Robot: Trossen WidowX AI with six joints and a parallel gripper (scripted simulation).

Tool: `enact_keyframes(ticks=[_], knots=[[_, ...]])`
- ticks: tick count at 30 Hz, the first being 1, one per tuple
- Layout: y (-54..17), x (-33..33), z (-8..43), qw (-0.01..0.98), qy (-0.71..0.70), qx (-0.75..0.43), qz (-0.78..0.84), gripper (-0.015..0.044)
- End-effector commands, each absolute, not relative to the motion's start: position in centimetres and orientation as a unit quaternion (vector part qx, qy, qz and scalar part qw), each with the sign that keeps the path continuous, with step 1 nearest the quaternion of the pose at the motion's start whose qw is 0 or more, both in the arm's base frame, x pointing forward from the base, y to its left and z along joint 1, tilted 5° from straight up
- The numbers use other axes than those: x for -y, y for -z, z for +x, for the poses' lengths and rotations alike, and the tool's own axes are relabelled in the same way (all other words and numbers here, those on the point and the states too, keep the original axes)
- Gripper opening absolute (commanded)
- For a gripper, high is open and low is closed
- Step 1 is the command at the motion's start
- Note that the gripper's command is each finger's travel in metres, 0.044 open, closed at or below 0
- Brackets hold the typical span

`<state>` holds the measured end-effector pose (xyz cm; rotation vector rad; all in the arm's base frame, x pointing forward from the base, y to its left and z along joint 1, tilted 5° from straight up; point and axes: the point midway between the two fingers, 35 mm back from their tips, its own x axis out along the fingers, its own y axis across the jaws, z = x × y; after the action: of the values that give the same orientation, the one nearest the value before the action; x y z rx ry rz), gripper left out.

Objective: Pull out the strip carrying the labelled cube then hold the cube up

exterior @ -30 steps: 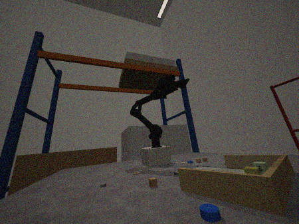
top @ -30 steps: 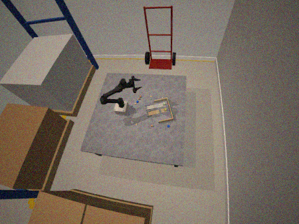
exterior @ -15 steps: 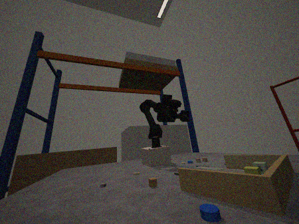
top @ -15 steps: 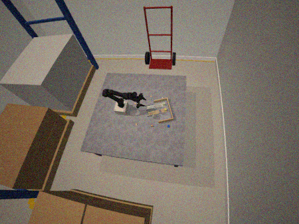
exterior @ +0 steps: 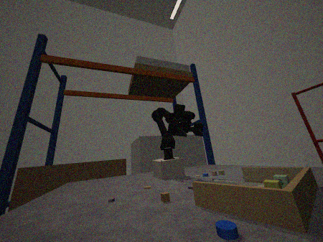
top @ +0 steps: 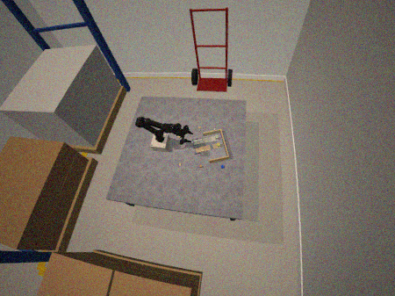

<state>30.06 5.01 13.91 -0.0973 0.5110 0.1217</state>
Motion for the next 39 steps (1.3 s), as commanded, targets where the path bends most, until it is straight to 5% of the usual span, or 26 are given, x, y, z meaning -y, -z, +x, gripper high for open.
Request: enact_keyframes(ticks=[1,16,23,39], knots=[[-13.8,-5.1,30.0,0.964,-0.063,-0.253,-0.05,0.04],[-7.5,-9.4,34.3,0.821,-0.122,-0.539,-0.14,0.0006],[-3.6,-11.4,34.5,0.721,-0.146,-0.653,-0.18,0.0],[-1.6,-11.5,34.7,0.718,-0.146,-0.656,-0.181,0.0]])
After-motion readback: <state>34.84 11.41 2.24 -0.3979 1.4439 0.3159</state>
